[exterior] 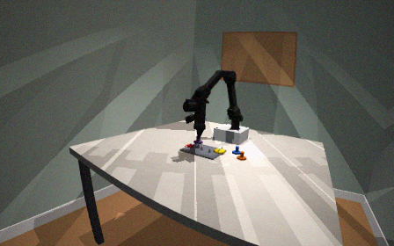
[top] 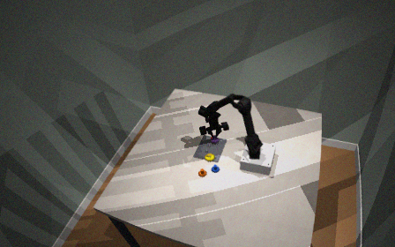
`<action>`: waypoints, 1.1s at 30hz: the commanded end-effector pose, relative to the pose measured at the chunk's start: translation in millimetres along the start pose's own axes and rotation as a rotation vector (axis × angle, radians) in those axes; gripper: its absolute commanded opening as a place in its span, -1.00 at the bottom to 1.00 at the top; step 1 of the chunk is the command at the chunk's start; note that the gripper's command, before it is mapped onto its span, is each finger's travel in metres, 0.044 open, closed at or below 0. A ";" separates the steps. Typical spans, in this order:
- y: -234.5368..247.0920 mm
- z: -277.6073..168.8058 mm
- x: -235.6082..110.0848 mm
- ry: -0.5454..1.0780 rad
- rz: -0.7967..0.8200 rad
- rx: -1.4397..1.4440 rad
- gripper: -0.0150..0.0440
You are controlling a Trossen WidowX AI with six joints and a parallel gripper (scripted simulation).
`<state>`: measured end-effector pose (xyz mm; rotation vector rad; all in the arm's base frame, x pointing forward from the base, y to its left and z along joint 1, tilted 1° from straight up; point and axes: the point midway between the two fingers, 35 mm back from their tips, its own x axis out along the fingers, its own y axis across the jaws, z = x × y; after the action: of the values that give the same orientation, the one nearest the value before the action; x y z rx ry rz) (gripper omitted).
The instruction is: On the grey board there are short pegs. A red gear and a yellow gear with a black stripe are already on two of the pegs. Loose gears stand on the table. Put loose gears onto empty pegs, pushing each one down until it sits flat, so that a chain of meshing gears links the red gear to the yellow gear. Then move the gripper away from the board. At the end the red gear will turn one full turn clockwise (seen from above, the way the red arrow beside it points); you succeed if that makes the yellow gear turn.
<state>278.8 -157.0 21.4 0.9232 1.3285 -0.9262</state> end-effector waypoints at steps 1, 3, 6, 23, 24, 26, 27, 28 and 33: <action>-1.0 -0.9 7.8 0.002 -0.006 0.052 -0.49; -0.9 -1.1 11.0 0.002 -0.006 0.092 -0.49; -0.9 -1.5 15.7 0.002 -0.006 0.156 -0.49; -0.8 -1.0 21.0 0.001 -0.006 0.234 -0.49; -0.8 -1.1 21.1 0.001 -0.006 0.217 -0.49; -0.7 -1.4 21.6 0.002 -0.006 0.176 -0.49; -0.8 -1.6 21.8 0.002 -0.006 0.151 -0.49; -0.9 -1.8 22.0 0.002 -0.006 0.125 -0.49; -1.8 -2.0 23.0 0.002 -0.006 0.014 -0.49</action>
<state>277.7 -156.0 -0.5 0.9868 1.3033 -0.9906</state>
